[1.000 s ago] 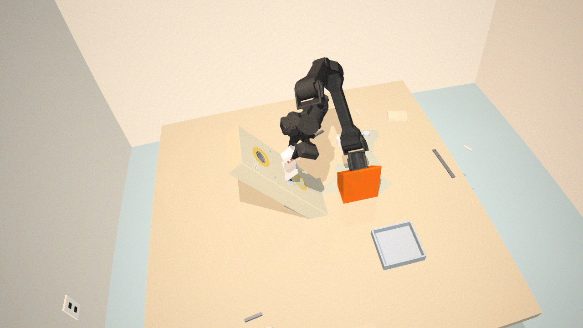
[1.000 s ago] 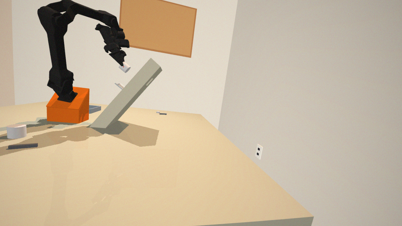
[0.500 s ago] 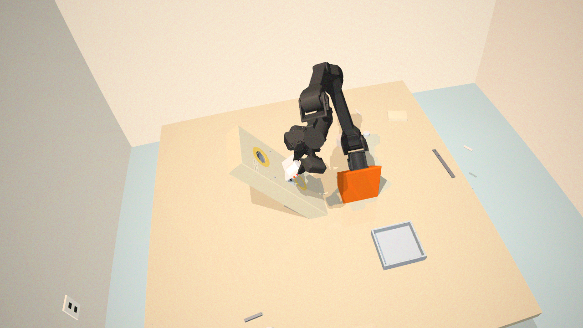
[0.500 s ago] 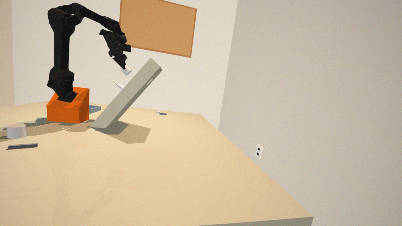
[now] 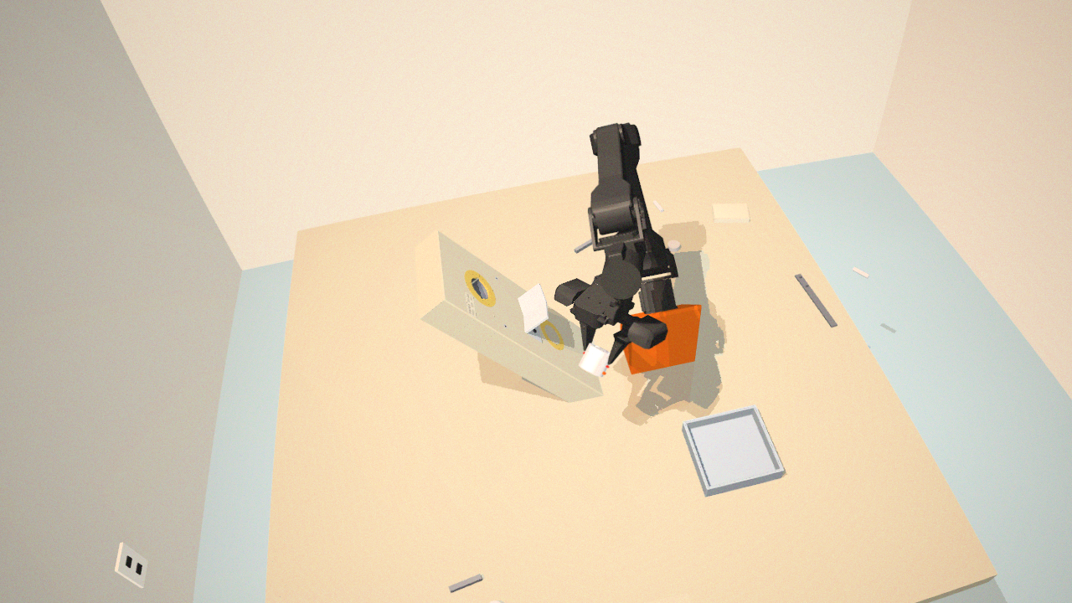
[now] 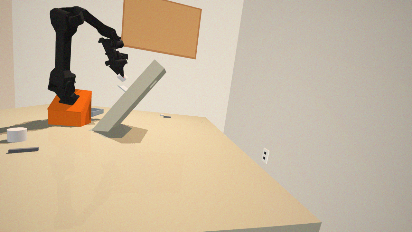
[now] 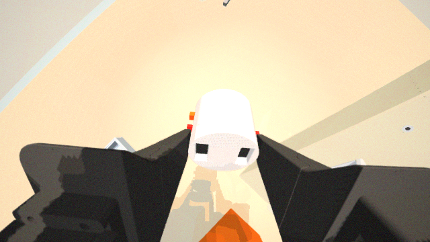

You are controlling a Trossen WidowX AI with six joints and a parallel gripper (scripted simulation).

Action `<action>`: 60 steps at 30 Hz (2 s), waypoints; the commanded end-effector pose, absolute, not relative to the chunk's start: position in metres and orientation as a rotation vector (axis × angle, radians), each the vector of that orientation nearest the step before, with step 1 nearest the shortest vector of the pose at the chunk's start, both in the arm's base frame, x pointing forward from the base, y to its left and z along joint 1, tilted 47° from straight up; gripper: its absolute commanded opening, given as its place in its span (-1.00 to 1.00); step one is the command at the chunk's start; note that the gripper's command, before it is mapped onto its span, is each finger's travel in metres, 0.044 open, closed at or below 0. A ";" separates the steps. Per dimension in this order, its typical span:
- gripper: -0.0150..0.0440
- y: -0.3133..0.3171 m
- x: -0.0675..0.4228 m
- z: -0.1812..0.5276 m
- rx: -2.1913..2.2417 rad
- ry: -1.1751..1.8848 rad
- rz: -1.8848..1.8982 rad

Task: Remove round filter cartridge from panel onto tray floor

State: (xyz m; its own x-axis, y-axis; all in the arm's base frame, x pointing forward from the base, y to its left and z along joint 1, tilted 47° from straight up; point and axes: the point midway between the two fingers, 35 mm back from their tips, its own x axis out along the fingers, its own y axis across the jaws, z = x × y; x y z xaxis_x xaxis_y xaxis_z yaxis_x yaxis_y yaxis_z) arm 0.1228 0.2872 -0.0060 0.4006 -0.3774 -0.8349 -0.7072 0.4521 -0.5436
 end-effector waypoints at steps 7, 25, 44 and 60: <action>-0.49 0.305 0.071 -0.055 -1.339 1.252 0.714; -0.49 0.280 0.000 -0.111 -1.433 1.290 0.977; -0.49 0.196 -0.089 -0.170 -1.591 1.347 1.389; -0.49 0.158 -0.084 -0.210 -1.591 1.348 1.390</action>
State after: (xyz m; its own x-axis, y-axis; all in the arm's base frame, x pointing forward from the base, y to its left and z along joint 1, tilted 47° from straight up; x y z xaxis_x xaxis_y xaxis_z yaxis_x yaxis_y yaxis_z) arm -0.0853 0.1700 -0.2000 -0.0729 -0.2886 -0.9547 -0.9444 -0.2876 0.1591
